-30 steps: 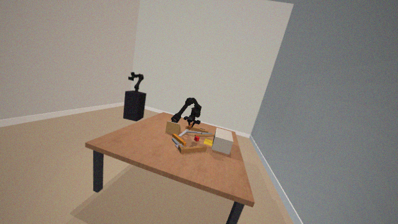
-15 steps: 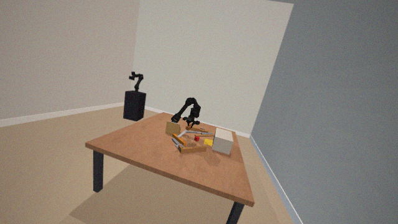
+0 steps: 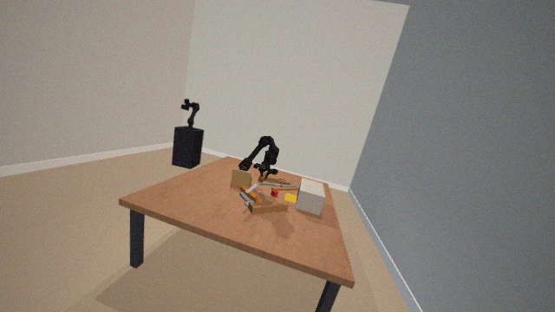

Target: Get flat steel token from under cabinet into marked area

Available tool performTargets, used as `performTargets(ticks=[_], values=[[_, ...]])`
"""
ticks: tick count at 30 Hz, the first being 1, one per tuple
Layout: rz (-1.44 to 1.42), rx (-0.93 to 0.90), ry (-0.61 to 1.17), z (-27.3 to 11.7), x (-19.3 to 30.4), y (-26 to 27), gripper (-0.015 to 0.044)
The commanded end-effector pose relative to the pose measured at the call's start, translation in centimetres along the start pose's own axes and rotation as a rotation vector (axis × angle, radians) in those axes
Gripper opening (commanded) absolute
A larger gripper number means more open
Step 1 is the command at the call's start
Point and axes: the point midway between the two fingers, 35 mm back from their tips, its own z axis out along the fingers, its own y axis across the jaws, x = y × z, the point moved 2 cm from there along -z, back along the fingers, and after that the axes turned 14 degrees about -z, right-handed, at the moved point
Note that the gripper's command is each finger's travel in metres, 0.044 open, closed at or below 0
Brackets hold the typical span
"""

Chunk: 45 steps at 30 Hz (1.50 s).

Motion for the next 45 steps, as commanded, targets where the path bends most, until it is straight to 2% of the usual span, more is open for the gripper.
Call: performTargets(ticks=[1, 45], values=[[-0.011, -0.007, -0.026, -0.63, -0.87, 0.01, 0.0000], [-0.282, -0.003, -0.027, -0.62, -1.35, -0.23, 0.0000]])
